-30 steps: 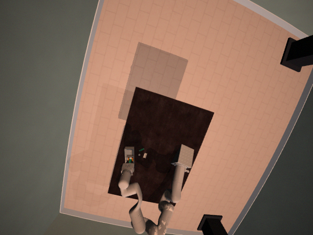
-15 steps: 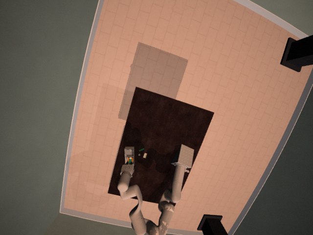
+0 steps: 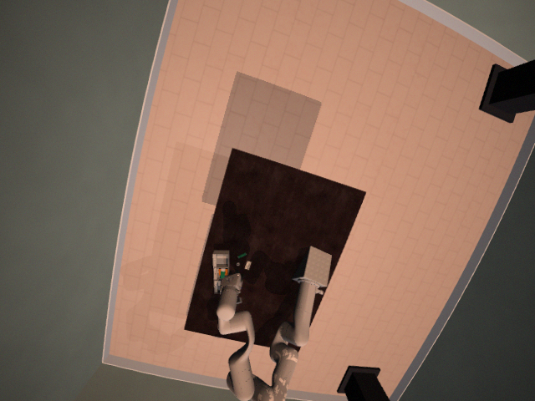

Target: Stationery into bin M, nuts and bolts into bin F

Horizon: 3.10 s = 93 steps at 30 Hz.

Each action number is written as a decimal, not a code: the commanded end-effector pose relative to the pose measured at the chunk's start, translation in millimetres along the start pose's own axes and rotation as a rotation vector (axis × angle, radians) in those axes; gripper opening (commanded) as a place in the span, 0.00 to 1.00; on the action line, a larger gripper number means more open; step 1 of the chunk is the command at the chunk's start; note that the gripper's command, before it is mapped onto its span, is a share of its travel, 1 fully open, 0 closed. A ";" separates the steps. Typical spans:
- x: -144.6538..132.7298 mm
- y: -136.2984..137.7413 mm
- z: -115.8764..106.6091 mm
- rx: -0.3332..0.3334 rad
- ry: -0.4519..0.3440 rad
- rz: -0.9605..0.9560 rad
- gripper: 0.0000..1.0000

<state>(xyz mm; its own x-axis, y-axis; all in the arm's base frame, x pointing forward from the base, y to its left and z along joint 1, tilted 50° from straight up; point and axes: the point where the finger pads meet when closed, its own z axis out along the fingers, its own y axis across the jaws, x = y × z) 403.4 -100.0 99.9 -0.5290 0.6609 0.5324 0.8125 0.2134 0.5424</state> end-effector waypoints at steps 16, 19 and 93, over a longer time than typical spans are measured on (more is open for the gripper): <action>-3.4 -19.1 -1.6 -0.020 -0.006 -0.155 0.30; -3.2 -18.1 -1.6 -0.020 -0.006 -0.155 0.30; -3.1 -14.8 66.9 -0.020 -0.006 -0.154 0.30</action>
<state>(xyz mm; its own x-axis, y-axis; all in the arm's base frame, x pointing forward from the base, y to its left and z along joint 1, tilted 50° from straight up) 408.7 -56.2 46.2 -0.6458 0.6240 0.4399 0.7173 0.2986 0.6295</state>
